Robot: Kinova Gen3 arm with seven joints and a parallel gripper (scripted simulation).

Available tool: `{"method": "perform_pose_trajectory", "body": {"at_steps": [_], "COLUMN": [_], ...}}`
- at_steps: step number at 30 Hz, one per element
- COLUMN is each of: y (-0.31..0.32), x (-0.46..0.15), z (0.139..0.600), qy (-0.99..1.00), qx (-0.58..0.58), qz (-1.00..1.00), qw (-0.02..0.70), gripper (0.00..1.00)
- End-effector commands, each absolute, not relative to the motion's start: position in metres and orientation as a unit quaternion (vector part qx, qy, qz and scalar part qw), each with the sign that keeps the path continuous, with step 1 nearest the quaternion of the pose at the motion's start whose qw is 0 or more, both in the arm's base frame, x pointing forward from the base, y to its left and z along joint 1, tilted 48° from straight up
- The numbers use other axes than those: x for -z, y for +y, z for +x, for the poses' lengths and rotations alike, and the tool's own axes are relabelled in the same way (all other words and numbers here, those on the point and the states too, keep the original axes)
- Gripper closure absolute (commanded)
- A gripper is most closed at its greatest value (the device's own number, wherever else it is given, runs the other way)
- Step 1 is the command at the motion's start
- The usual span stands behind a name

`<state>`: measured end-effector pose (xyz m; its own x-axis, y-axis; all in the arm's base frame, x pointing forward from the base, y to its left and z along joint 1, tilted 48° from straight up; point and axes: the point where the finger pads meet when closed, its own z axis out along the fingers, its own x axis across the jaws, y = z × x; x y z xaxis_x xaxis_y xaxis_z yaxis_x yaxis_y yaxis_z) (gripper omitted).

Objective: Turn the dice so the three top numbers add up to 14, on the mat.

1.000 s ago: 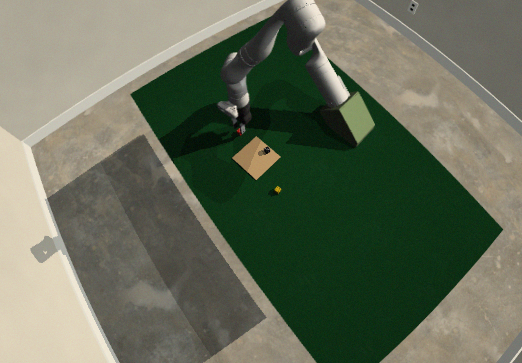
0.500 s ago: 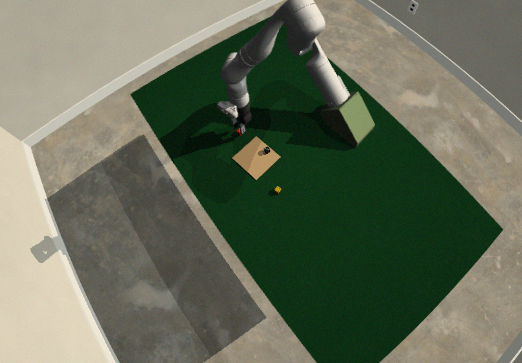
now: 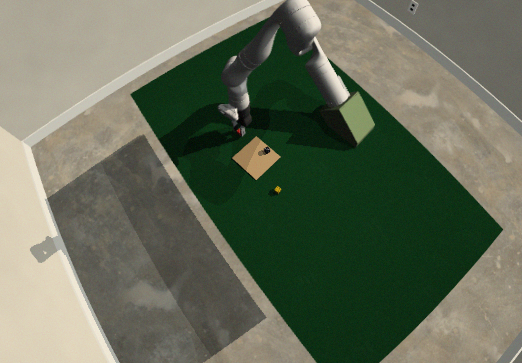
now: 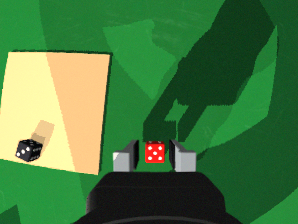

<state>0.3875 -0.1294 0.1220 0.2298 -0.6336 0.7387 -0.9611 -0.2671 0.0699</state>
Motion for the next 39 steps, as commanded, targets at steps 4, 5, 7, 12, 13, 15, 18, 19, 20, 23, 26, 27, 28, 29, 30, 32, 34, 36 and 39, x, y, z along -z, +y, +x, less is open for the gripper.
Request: {"method": "perform_pose_trajectory", "body": {"at_steps": [4, 5, 7, 12, 13, 15, 18, 19, 20, 23, 26, 27, 28, 29, 30, 32, 34, 36, 39], "y": [-0.137, -0.1377, -0.1382, -0.1392, -0.1392, -0.1392, -0.1392, -0.1392, -0.1392, -0.1392, -0.1392, -0.1392, -0.1392, -0.1392, -0.1392, -0.1392, -0.1392, -0.1392, -0.1392], "x": [-0.1171, -0.1165, -0.116, -0.1151, -0.1151, -0.115, -0.115, -0.115, -0.115, -0.115, -0.115, -0.115, -0.115, -0.115, -0.115, -0.115, -0.115, -0.115, -0.115], "z": [0.3871, 0.3873, 0.3874, 0.3876, 0.3876, 0.3876, 0.3876, 0.3876, 0.3876, 0.3876, 0.3876, 0.3876, 0.3876, 0.3876, 0.3876, 0.3876, 0.3876, 0.3876, 0.3876], "qy": [-0.544, -0.544, -0.544, -0.544, -0.544, -0.544, -0.544, -0.544, -0.544, -0.544, -0.544, -0.544, -0.544, -0.544, -0.544, -0.544, -0.544, -0.544, -0.544], "qx": [-0.301, -0.301, -0.301, -0.301, -0.301, -0.301, -0.301, -0.301, -0.301, -0.301, -0.301, -0.301, -0.301, -0.301, -0.301, -0.301, -0.301, -0.301, -0.301], "qz": [0.734, 0.734, 0.734, 0.734, 0.734, 0.734, 0.734, 0.734, 0.734, 0.734, 0.734, 0.734, 0.734, 0.734, 0.734, 0.734, 0.734, 0.734, 0.734], "qw": [0.271, 0.271, 0.271, 0.271, 0.271, 0.271, 0.271, 0.271, 0.271, 0.271, 0.271, 0.271, 0.271, 0.271, 0.271, 0.271, 0.271, 0.271, 0.271], "gripper": [0.3, 0.3, 0.3, 0.3, 0.3, 0.3, 0.3, 0.3, 0.3, 0.3, 0.3, 0.3, 0.3, 0.3, 0.3, 0.3, 0.3, 0.3, 0.3]}}
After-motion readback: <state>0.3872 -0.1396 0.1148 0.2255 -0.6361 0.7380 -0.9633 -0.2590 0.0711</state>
